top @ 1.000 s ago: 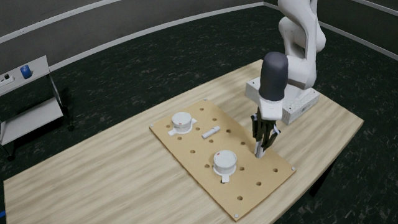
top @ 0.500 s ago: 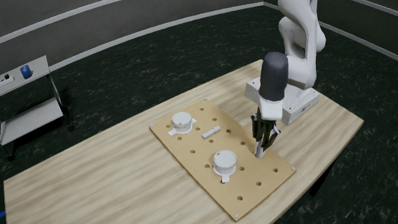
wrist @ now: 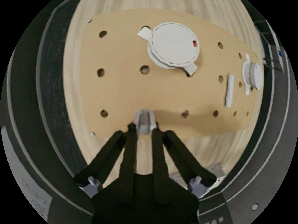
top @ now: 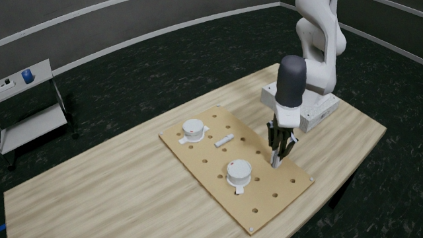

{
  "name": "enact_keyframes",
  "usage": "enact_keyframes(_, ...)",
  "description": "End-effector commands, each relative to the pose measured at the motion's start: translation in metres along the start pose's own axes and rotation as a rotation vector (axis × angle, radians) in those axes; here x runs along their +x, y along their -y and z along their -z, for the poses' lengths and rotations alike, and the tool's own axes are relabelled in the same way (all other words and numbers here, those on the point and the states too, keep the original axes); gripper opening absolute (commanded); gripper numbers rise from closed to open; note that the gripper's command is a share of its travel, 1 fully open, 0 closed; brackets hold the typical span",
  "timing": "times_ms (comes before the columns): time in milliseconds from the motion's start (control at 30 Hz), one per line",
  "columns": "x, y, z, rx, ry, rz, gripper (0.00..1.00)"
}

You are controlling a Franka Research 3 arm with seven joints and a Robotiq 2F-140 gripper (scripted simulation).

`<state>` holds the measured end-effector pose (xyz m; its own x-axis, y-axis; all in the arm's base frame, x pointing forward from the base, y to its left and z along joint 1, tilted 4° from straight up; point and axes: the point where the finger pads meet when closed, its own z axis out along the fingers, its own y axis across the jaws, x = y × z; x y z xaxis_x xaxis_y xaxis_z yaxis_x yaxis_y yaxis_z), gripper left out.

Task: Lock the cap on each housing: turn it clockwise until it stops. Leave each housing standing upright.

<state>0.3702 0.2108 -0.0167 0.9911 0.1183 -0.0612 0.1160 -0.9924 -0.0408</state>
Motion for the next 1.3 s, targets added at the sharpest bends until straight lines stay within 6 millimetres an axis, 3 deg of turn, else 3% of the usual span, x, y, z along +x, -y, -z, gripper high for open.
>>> enact_keyframes(0,0.0019,0.0007,-0.0011,0.003,-0.004,-0.005,0.10)
enact_keyframes(1033,0.0019,0.0007,-0.0011,0.003,-0.004,-0.005,0.10)
enact_keyframes(1067,0.0019,0.0007,-0.0011,0.003,-0.004,-0.005,0.36)
enact_keyframes(1267,0.0019,0.0007,-0.0011,0.003,-0.004,-0.005,0.36)
